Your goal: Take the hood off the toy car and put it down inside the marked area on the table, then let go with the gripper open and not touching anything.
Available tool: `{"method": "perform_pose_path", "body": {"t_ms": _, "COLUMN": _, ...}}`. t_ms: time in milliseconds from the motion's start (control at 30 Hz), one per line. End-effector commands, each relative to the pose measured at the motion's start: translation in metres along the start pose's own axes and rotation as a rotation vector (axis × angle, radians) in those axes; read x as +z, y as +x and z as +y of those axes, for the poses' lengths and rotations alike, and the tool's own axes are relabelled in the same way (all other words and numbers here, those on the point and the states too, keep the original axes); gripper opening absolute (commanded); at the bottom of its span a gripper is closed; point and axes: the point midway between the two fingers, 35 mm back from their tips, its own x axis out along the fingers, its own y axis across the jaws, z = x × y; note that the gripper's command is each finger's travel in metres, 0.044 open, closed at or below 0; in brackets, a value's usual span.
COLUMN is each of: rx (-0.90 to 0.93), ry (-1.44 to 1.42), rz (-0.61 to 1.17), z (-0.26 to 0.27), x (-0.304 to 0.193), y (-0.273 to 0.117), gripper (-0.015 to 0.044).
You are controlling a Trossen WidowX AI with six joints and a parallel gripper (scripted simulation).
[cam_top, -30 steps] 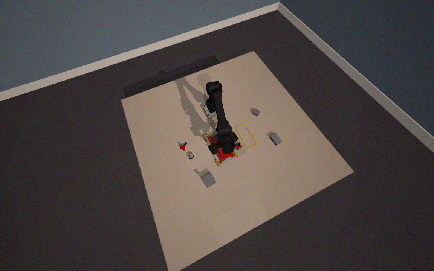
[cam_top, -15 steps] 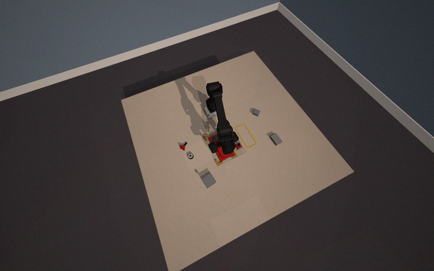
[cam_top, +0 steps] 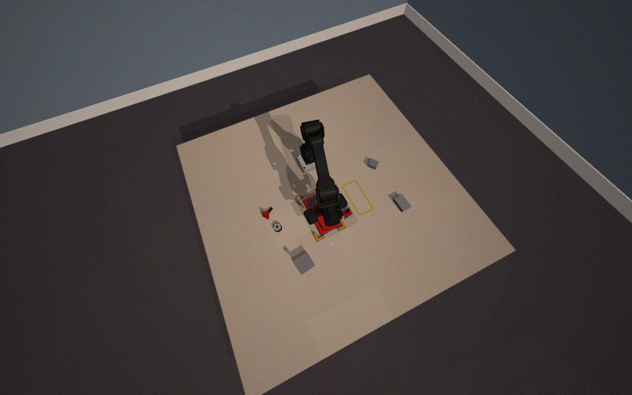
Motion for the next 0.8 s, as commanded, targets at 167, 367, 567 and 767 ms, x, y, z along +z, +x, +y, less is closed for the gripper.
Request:
{"method": "perform_pose_path", "body": {"t_ms": 167, "rx": 0.004, "ry": 0.003, "rz": 0.003, "z": 0.001, "x": -0.001, "y": 0.010, "gripper": 0.0440}}
{"method": "perform_pose_path", "body": {"t_ms": 367, "rx": 0.004, "ry": 0.003, "rz": 0.003, "z": 0.001, "x": -0.001, "y": 0.016, "gripper": 0.0440}}
{"method": "perform_pose_path", "body": {"t_ms": 567, "rx": 0.004, "ry": 0.003, "rz": 0.003, "z": 0.001, "x": -0.001, "y": 0.021, "gripper": 0.0440}}
{"method": "perform_pose_path", "body": {"t_ms": 767, "rx": 0.004, "ry": 0.003, "rz": 0.003, "z": 0.001, "x": -0.002, "y": 0.027, "gripper": 0.0440}}
